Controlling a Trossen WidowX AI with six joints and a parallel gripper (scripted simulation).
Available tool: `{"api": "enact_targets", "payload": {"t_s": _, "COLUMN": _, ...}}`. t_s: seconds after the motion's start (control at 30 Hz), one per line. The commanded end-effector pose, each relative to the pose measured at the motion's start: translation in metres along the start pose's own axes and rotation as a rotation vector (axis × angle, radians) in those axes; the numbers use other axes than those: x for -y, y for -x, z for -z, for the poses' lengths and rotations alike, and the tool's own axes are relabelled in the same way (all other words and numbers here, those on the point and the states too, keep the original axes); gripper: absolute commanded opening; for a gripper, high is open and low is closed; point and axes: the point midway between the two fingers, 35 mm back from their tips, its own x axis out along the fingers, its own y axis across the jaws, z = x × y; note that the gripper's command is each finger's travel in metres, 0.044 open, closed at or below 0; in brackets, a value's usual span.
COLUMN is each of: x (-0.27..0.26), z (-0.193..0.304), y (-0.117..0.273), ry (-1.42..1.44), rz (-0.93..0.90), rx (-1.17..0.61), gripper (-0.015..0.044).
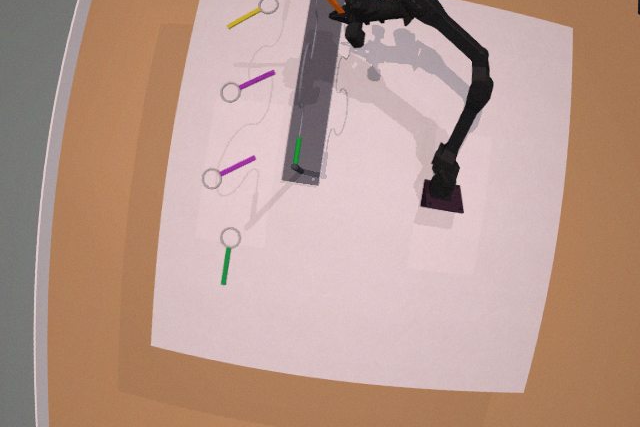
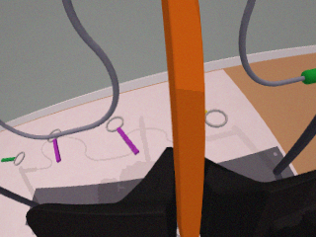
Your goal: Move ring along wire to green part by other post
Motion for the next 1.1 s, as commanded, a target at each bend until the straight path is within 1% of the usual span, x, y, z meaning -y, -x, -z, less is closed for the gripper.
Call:
{"api": "enact_targets", "payload": {"t_s": 0.0, "x": 0.006, "z": 0.0, "y": 0.001, "ry": 0.082, "rz": 0.049, "rx": 0.002, "gripper": -0.015}}
{"api": "enact_targets", "payload": {"t_s": 1.07, "x": 0.05, "z": -0.019, "y": 0.01, "ry": 0.706, "rz": 0.409, "rx": 0.026, "gripper": -0.015}}
